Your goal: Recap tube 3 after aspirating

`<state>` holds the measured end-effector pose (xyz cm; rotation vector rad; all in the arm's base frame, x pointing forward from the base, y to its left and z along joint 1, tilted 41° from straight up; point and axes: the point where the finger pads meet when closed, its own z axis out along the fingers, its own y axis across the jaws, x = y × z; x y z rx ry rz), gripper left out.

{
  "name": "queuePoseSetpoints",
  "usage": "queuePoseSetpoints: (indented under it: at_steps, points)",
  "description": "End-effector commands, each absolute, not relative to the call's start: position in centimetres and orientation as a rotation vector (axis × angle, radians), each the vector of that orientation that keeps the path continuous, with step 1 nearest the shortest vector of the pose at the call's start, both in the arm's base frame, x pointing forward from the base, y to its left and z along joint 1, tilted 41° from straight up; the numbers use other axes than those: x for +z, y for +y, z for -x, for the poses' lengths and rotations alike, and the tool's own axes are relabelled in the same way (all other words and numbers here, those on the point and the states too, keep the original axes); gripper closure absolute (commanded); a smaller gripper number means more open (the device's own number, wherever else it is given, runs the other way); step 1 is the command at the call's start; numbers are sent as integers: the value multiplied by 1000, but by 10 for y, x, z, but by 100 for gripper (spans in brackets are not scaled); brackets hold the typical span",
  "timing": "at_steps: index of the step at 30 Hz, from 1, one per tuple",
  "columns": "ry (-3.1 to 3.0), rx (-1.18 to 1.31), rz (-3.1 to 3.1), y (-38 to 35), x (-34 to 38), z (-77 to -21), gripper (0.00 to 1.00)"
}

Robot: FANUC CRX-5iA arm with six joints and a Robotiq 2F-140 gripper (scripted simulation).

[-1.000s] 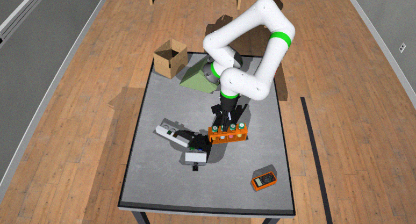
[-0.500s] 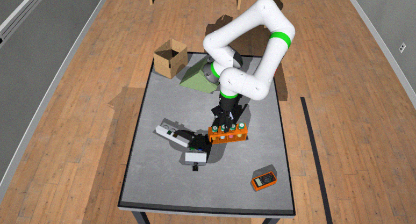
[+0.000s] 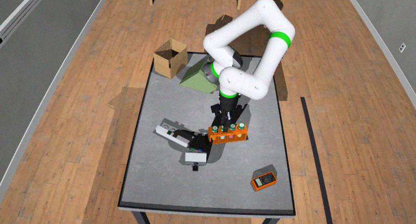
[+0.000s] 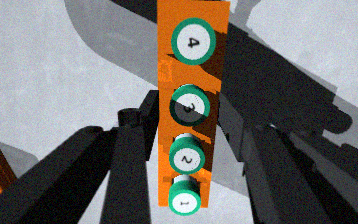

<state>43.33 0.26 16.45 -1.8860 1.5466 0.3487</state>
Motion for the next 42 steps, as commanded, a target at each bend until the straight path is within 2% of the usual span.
queuePoseSetpoints:
  at_steps: [1,10,11,40,42]
  points:
    - [1572,353,1881,1,166,-433,59]
    - [1572,353,1881,-1,168,-433,59]
    - [1571,353,1881,-1,168,-433,70]
    - [1572,353,1881,-24,195,-426,70]
    - [1403,279,1995,-36,184,-425,70]
